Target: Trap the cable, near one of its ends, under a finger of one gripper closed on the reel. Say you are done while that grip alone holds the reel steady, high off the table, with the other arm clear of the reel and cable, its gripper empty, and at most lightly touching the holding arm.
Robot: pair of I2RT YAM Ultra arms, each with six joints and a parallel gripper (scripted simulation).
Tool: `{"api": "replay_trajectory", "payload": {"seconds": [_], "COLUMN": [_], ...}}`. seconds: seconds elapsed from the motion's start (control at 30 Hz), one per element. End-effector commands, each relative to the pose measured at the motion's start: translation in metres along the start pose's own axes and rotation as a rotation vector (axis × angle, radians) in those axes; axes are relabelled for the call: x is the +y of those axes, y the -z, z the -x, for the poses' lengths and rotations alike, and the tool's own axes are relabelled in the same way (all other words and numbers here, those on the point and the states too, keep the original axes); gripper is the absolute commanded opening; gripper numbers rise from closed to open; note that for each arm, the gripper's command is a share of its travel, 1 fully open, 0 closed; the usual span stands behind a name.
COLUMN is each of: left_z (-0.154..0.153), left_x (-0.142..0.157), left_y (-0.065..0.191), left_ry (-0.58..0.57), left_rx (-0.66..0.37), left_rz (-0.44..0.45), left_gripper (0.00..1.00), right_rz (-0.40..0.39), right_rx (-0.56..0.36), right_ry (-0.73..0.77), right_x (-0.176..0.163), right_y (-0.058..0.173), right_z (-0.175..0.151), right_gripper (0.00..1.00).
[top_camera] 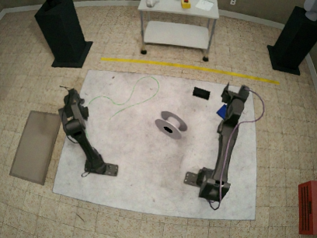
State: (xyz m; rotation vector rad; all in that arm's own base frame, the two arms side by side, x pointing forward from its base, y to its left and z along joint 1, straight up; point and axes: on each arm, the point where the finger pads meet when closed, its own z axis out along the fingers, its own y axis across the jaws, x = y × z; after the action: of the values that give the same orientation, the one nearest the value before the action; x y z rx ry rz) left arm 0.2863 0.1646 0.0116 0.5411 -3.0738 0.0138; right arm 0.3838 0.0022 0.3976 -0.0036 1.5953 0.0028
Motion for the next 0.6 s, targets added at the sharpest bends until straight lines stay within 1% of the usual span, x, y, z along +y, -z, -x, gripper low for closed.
{"api": "replay_trajectory", "payload": {"seconds": [0.0, 0.07, 0.23, 0.27, 0.3, 0.57], "left_z": [-0.008, -0.002, -0.009, 0.004, 0.010, 0.001], "left_x": [0.001, 0.002, 0.002, 0.004, 0.006, 0.006], "left_y": [0.007, 0.012, 0.009, 0.019, 0.024, 0.014], "left_ry": [-0.006, -0.005, -0.004, -0.003, -0.003, 0.001], "left_rx": [-0.005, -0.026, -0.009, -0.048, -0.068, -0.050], "left_rz": [0.008, 0.011, 0.008, 0.015, 0.019, 0.016], "left_gripper": [0.30, 0.30, 0.30, 0.30, 0.30, 0.30], "right_rz": [-0.023, -0.023, -0.023, -0.023, -0.023, -0.023], "right_rx": [-0.084, -0.084, -0.084, -0.084, -0.084, -0.084], "right_ry": [-0.003, -0.003, -0.003, -0.003, -0.003, -0.003], "right_x": [-0.007, -0.007, -0.007, -0.007, -0.007, -0.007], "right_y": [0.012, 0.012, 0.012, 0.012, 0.012, 0.012], "right_z": [0.034, 0.034, 0.034, 0.034, 0.034, 0.034], "right_gripper": [0.75, 0.75, 0.75, 0.75, 0.75, 0.75]}}
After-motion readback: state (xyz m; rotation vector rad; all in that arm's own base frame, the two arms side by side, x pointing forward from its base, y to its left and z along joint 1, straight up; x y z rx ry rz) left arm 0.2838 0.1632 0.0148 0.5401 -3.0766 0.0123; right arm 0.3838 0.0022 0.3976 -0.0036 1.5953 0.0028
